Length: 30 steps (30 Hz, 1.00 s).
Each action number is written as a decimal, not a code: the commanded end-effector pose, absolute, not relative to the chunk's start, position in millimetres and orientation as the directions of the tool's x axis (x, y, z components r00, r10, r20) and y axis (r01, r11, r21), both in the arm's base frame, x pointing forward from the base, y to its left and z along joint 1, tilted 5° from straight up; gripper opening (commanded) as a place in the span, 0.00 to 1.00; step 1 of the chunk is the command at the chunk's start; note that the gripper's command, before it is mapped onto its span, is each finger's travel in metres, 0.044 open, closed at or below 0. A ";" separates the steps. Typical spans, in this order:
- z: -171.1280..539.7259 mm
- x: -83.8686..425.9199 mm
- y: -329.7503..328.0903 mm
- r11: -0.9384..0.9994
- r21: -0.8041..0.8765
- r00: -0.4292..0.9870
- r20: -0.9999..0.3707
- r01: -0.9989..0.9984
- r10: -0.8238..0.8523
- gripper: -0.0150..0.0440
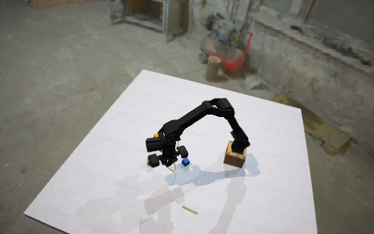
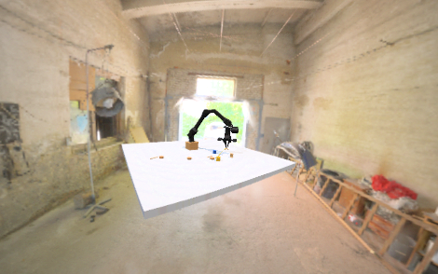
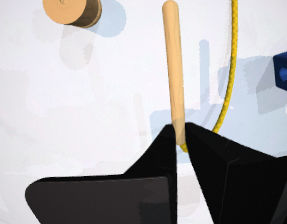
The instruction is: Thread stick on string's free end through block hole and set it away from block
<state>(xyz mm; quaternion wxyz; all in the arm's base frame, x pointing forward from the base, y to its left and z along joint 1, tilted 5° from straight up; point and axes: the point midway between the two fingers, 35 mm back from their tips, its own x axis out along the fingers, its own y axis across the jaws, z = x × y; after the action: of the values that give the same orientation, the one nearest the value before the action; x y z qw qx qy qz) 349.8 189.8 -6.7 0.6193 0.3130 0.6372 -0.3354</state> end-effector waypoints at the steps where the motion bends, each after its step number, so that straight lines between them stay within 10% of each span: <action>1: -9.5 353.4 186.9 0.465 -0.047 -0.041 -0.999 0.884 -0.023 0.25; 30: -10.6 376.5 169.5 -0.555 -0.018 -0.035 -0.999 0.831 -0.021 0.25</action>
<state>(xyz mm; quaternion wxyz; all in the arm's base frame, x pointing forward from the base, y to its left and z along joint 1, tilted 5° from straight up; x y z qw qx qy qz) 373.8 172.1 -7.8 0.3619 0.5942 0.3645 -0.6189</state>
